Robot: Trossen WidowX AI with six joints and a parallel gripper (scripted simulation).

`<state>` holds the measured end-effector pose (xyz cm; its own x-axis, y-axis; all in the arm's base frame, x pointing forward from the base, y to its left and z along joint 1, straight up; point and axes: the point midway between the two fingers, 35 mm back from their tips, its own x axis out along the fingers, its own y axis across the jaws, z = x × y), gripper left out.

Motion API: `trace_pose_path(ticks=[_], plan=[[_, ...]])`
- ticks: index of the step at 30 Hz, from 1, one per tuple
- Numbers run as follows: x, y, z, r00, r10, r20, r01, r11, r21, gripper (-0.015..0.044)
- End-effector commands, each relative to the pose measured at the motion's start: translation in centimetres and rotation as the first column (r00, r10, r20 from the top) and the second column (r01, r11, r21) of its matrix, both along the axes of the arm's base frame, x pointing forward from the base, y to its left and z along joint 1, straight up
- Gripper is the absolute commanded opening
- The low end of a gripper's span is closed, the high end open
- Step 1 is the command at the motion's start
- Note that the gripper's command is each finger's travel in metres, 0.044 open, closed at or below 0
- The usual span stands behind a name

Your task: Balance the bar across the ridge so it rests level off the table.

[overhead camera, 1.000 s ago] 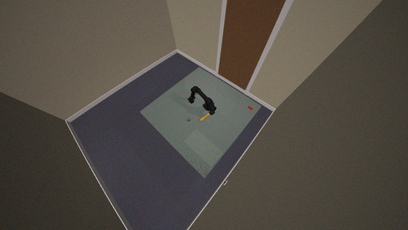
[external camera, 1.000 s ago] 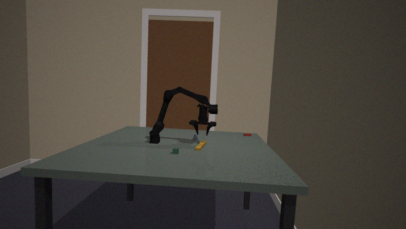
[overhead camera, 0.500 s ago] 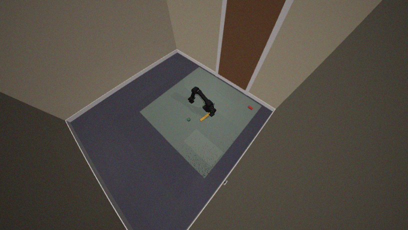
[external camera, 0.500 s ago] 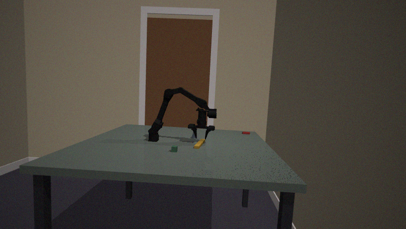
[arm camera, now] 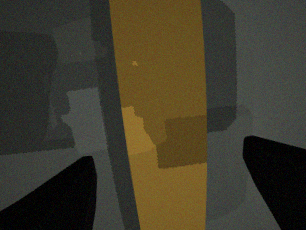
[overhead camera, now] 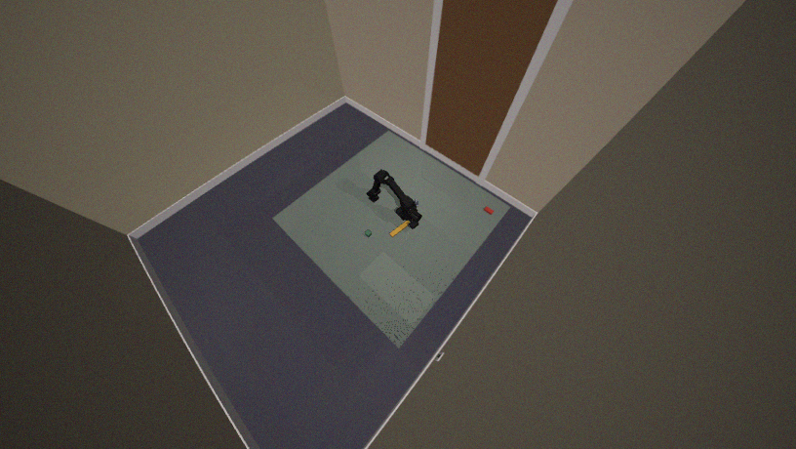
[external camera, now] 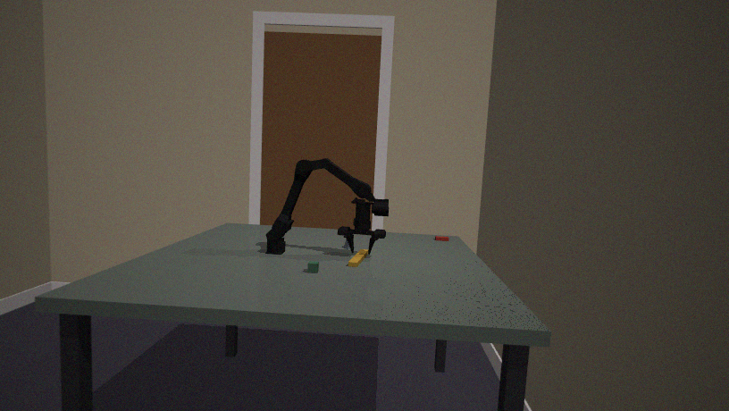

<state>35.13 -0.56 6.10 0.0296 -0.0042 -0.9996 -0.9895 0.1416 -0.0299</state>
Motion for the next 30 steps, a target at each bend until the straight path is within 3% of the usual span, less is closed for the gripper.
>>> trace_pose_path(ticks=[1, 19, 26, 30], plan=[[-0.04, 0.05, -0.80, 1.000, 0.005, -0.002, -0.005, 1.000, 0.004, 0.0315], [-0.05, 0.05, -1.21, 1.000, 0.005, -0.002, -0.005, 1.000, 0.004, 0.0315], [-0.07, 0.00, -1.17, 1.000, 0.000, -0.003, 0.000, 1.000, 0.000, 0.0131], [-0.07, 0.00, -1.17, 1.000, 0.000, -0.003, 0.000, 1.000, 0.000, 0.0105]])
